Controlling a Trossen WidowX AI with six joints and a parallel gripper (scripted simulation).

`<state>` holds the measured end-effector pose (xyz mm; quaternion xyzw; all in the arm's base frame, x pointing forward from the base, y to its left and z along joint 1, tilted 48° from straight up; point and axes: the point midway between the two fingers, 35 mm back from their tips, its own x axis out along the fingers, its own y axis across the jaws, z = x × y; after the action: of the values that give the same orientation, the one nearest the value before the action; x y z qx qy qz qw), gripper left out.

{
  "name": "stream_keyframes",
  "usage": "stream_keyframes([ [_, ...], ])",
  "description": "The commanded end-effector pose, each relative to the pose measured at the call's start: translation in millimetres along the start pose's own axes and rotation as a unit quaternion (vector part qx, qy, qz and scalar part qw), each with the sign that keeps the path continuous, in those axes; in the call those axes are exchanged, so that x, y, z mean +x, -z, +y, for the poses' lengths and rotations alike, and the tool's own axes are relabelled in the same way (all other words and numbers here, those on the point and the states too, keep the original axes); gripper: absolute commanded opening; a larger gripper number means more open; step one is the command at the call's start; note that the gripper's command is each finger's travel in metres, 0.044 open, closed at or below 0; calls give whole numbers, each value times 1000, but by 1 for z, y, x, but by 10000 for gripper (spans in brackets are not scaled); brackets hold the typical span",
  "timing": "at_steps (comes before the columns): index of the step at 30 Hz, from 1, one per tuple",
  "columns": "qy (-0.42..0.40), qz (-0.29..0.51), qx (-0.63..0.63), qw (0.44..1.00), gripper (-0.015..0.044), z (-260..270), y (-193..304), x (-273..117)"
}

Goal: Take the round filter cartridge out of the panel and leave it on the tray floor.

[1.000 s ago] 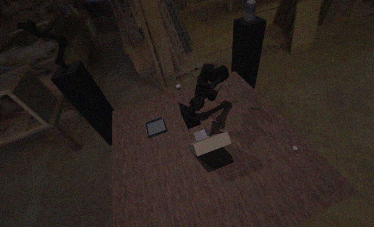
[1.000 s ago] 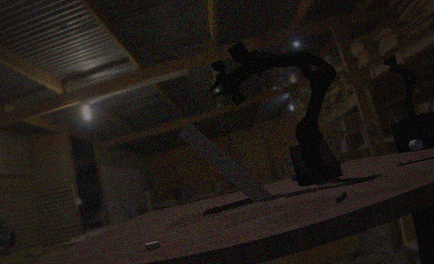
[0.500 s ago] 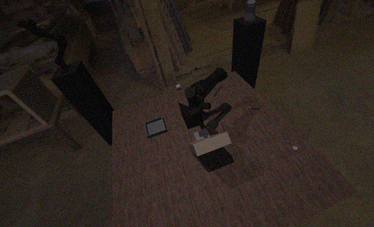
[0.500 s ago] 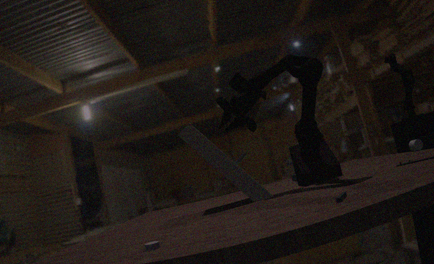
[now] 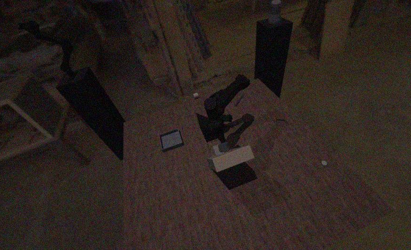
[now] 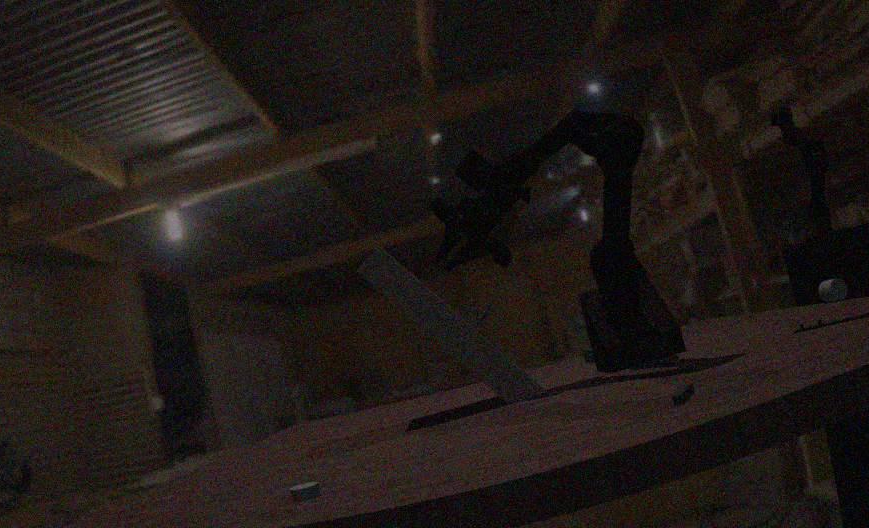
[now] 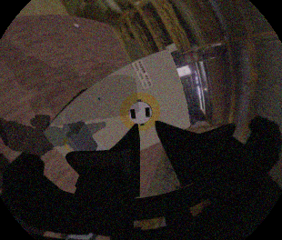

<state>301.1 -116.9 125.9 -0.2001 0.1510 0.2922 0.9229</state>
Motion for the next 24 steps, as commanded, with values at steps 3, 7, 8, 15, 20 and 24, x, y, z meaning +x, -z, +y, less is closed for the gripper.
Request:
stream_keyframes([
  [3,-3,3,5,1000,111,2,3,11],
  [7,-3,3,5,1000,111,2,4,17],
  [8,-3,3,5,1000,111,2,4,19],
  [15,-3,3,5,1000,111,2,3,30],
  [20,-2,1,5,1000,111,2,2,38],
  [24,-1,0,5,1000,111,2,1,44],
])
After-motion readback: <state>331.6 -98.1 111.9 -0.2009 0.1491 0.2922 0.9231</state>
